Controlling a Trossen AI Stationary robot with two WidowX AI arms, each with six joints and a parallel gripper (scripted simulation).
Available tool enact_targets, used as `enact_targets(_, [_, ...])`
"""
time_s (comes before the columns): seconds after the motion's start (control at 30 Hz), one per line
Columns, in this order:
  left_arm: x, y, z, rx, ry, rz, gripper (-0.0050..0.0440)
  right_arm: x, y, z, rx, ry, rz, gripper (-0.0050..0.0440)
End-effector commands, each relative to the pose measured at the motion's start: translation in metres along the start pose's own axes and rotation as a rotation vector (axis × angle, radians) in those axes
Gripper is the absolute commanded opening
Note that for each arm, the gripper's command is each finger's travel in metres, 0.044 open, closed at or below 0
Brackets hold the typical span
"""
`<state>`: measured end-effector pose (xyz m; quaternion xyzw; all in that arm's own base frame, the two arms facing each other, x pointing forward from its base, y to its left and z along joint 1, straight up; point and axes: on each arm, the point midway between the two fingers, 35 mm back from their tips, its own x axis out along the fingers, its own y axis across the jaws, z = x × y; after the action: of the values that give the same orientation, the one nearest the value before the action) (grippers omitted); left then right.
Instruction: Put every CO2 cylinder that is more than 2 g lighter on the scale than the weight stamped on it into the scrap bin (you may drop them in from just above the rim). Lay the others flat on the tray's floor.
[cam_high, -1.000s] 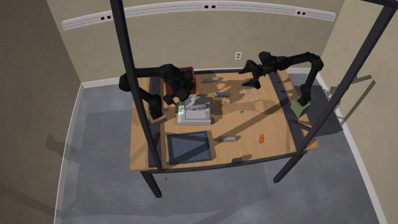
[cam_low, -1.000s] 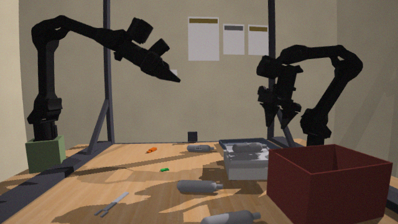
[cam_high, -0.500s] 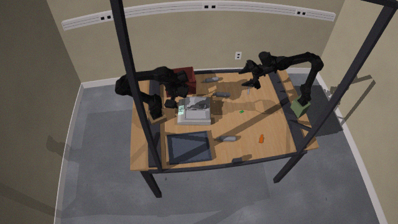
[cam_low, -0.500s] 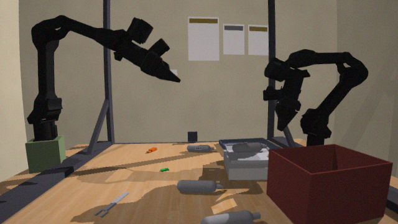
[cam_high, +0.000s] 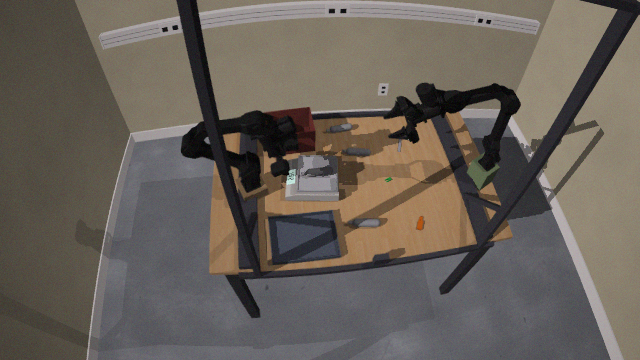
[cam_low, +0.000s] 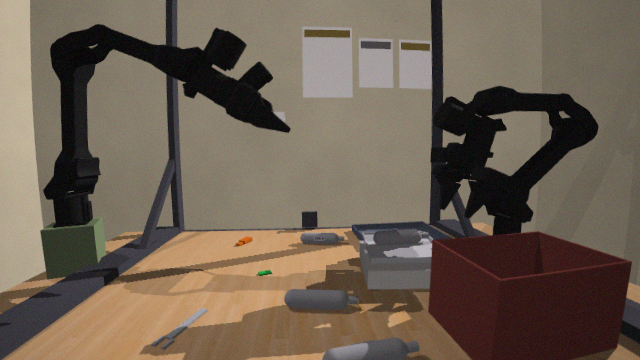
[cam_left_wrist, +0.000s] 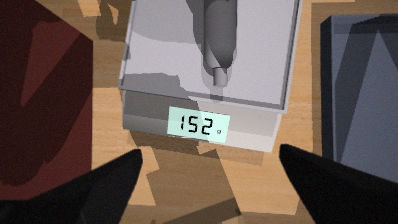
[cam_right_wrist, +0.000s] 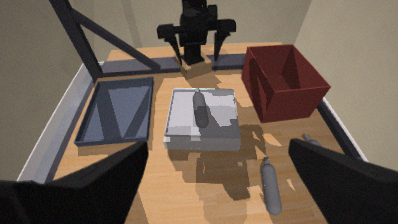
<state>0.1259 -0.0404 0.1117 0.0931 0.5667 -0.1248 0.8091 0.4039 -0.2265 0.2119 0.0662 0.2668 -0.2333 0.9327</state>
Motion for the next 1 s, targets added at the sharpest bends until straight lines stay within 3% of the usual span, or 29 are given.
enact_targets(0.0, [0.001,0.000,-0.002,-0.076,-0.011,0.015,0.0440,-0.007,-0.001,0.011,0.002,-0.030,-0.003,0.0440])
enact_targets(0.43, [0.001,0.000,-0.002,-0.075,-0.004,0.016,0.0440,-0.007,-0.001,0.011,0.002,-0.030,-0.003,0.0440])
enact_targets(0.7, [-0.004,-0.003,0.018,-0.047,0.029,0.006,0.0253,-0.007,-0.001,0.011,0.002,-0.030,-0.003,0.0440])
enact_targets(0.8, [-0.004,-0.003,0.021,-0.045,0.045,0.006,0.0253,-0.007,-0.001,0.011,0.002,-0.030,-0.003,0.0440])
enact_targets(0.97, [0.004,-0.007,0.049,-0.014,0.136,-0.003,0.0253,-0.007,-0.001,0.011,0.002,-0.030,-0.003,0.0440])
